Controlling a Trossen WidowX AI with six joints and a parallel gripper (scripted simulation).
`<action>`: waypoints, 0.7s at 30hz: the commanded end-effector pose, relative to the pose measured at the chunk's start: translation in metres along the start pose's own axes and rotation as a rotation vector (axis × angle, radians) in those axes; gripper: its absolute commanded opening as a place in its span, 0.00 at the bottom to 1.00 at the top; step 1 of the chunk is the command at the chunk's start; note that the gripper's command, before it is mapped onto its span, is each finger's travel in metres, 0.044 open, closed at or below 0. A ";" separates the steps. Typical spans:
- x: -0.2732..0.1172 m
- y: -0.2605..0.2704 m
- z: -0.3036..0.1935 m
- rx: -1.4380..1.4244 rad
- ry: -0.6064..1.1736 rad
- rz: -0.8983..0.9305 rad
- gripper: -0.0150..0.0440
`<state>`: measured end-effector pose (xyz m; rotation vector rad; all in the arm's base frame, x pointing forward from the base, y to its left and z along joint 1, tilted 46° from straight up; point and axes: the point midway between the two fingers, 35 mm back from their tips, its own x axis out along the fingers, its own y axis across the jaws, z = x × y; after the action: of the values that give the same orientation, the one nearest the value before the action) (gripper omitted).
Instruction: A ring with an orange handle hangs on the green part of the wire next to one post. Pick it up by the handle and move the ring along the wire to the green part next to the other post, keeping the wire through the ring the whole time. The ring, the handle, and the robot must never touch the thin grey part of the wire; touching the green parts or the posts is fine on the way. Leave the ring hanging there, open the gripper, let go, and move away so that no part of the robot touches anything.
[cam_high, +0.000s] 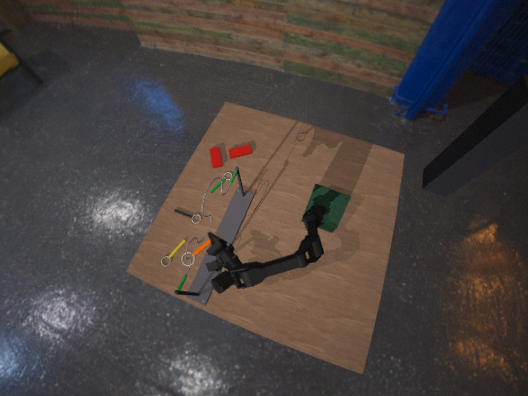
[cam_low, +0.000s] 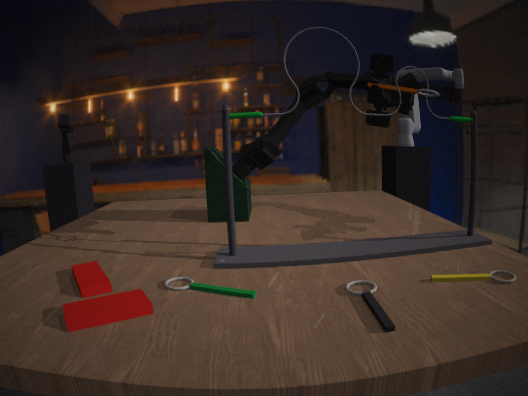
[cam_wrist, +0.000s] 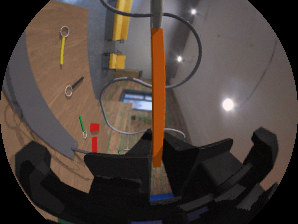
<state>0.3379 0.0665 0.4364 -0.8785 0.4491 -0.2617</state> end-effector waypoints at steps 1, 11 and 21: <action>0.000 -0.004 0.000 -0.002 0.005 -0.001 0.00; 0.000 -0.001 0.001 0.100 0.002 0.060 0.00; -0.001 0.009 0.003 0.266 -0.004 0.156 0.00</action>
<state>0.3384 0.0722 0.4330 -0.6334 0.4621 -0.1869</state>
